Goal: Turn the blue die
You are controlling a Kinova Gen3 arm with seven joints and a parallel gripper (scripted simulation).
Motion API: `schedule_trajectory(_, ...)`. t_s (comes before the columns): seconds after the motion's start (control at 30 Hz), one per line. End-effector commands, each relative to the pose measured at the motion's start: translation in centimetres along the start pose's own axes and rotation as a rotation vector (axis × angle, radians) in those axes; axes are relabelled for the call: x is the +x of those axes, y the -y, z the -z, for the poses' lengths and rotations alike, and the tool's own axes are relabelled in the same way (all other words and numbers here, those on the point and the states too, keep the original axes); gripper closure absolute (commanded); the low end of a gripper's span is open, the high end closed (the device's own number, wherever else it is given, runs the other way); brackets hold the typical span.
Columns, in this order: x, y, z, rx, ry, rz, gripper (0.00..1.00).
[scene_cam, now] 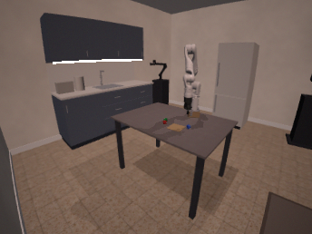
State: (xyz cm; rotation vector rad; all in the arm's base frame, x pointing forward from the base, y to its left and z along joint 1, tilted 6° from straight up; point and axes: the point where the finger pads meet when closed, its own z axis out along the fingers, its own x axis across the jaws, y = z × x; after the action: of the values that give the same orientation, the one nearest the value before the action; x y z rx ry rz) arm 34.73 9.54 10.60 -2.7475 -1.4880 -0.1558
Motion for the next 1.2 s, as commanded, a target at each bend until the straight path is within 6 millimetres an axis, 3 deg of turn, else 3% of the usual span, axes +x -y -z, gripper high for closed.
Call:
schedule_trajectory(0.0,0.09,0.25,0.04,-0.009,-0.004,0.05,0.0)
schedule_trajectory(1.17,0.06,0.61,-0.15,0.005,0.001,-0.028,0.0)
